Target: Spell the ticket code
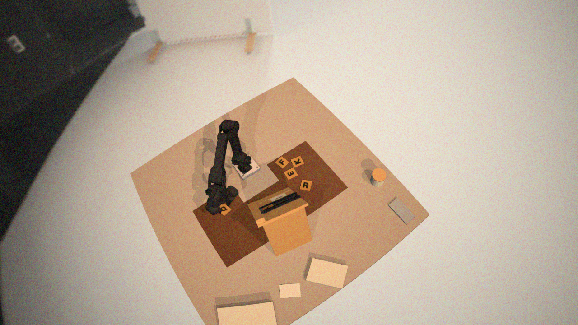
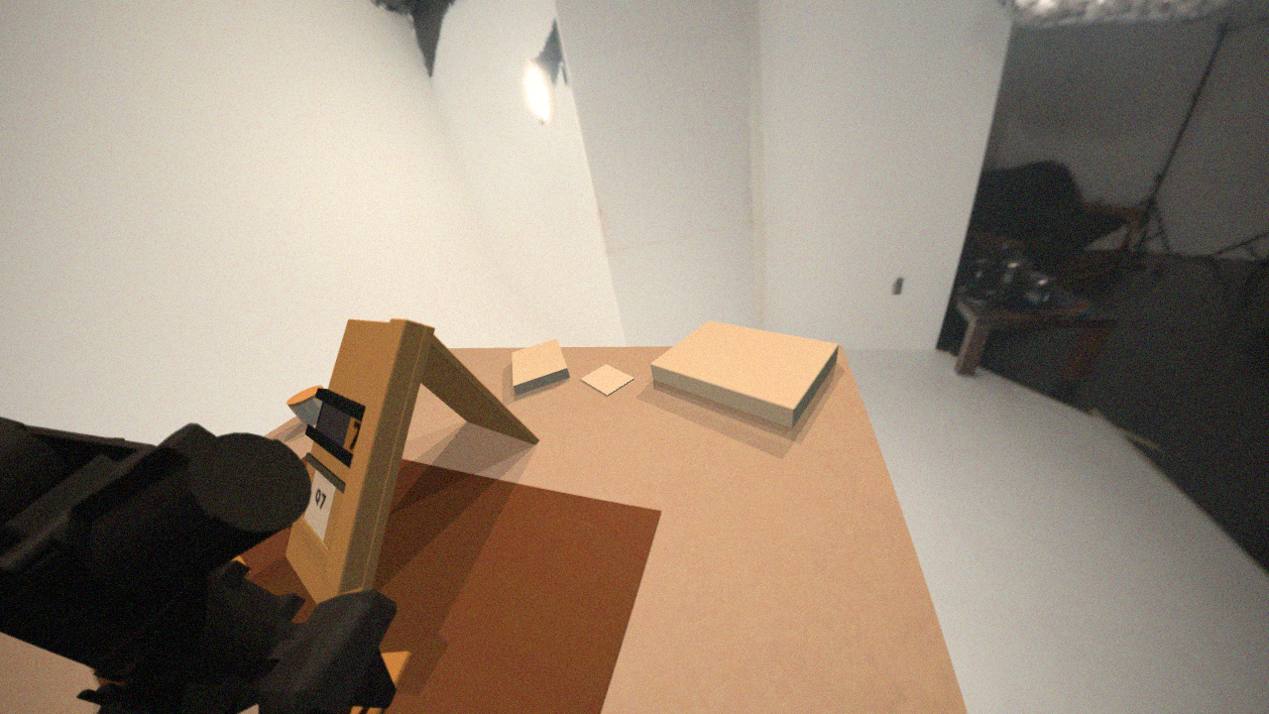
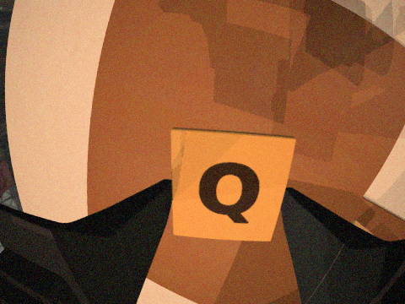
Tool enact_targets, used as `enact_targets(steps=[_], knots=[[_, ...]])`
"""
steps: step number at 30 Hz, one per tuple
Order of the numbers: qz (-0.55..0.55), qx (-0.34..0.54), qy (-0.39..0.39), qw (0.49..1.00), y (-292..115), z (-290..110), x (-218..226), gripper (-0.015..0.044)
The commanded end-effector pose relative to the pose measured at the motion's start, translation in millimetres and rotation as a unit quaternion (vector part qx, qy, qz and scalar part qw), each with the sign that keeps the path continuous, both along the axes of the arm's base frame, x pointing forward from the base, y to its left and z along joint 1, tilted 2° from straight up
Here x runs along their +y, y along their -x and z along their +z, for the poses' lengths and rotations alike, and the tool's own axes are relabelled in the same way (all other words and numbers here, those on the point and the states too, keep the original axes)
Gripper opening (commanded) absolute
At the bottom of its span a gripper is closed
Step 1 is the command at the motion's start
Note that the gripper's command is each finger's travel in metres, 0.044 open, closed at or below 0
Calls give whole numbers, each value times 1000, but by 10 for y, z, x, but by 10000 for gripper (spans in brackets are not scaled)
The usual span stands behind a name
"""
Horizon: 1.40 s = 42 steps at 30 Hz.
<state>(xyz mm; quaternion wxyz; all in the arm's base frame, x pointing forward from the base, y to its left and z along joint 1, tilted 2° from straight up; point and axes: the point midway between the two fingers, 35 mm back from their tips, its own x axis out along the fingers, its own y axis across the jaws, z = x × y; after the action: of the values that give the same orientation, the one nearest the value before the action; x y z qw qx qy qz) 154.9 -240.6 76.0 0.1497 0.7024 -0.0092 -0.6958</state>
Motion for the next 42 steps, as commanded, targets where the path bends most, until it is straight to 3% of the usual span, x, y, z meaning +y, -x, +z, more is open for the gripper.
enact_targets(steps=[1,26,42], knots=[[41,-5,33,999,-141,143,-52,0],[250,-13,178,952,-903,815,23,0],[385,-21,288,876,-1438,1431,322,0]])
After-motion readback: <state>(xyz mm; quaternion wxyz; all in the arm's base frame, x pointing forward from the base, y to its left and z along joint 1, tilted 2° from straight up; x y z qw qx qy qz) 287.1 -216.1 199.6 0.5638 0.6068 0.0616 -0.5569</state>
